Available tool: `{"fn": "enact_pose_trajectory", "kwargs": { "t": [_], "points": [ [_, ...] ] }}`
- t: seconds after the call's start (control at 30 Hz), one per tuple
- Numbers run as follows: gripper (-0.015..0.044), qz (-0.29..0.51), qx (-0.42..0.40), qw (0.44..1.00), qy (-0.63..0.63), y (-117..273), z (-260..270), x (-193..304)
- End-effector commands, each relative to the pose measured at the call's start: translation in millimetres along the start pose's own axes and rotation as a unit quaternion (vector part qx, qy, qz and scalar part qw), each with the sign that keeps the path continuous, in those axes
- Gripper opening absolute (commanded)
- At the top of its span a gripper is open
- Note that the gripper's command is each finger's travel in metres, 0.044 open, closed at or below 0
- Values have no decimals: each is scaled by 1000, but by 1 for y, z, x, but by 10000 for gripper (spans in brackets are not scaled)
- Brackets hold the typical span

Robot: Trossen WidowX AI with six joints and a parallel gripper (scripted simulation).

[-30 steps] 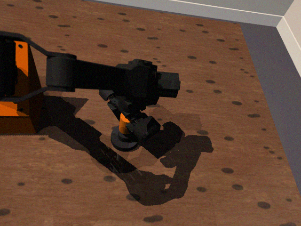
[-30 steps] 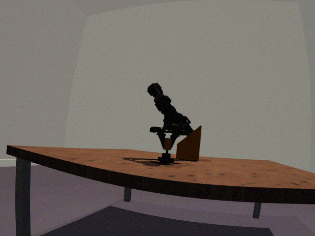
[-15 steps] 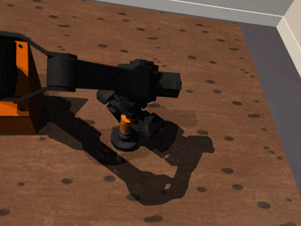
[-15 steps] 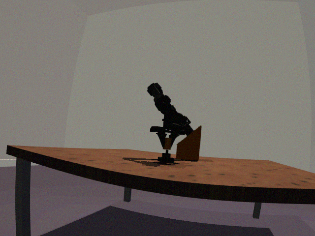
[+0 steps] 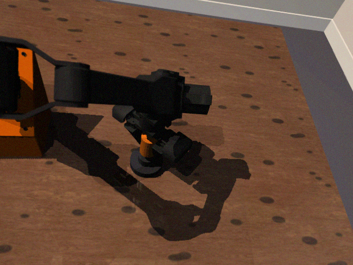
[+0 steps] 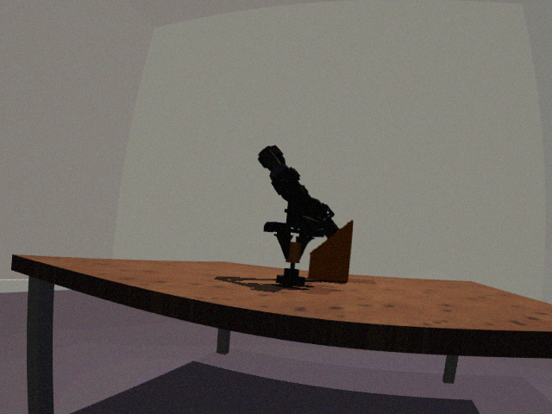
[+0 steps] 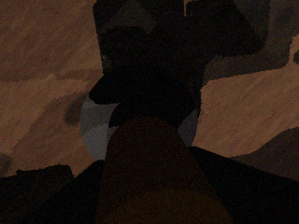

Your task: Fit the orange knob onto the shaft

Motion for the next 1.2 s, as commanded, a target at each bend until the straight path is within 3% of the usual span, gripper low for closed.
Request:
{"fn": "enact_pose_trajectory", "kwargs": {
  "t": [0.0,0.57,0.8,1.17],
  "points": [
    [0,0,3,1000,3,-1,0,0],
    [0,-1,3,1000,3,3,0,-1],
    [0,0,3,995,102,4,-2,-1],
    [0,0,3,994,107,-1,-4,-1]
  ]
}}
Point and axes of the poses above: the point midway between the two fingers, 35 mm back from their tips, its own y axis back along the fingers, its own z axis across the jaws, x = y × z, the point moved 2 cm from there along y, back along the fingers, and after that the axes turned 14 degrees about y, right-handed, at the moved point
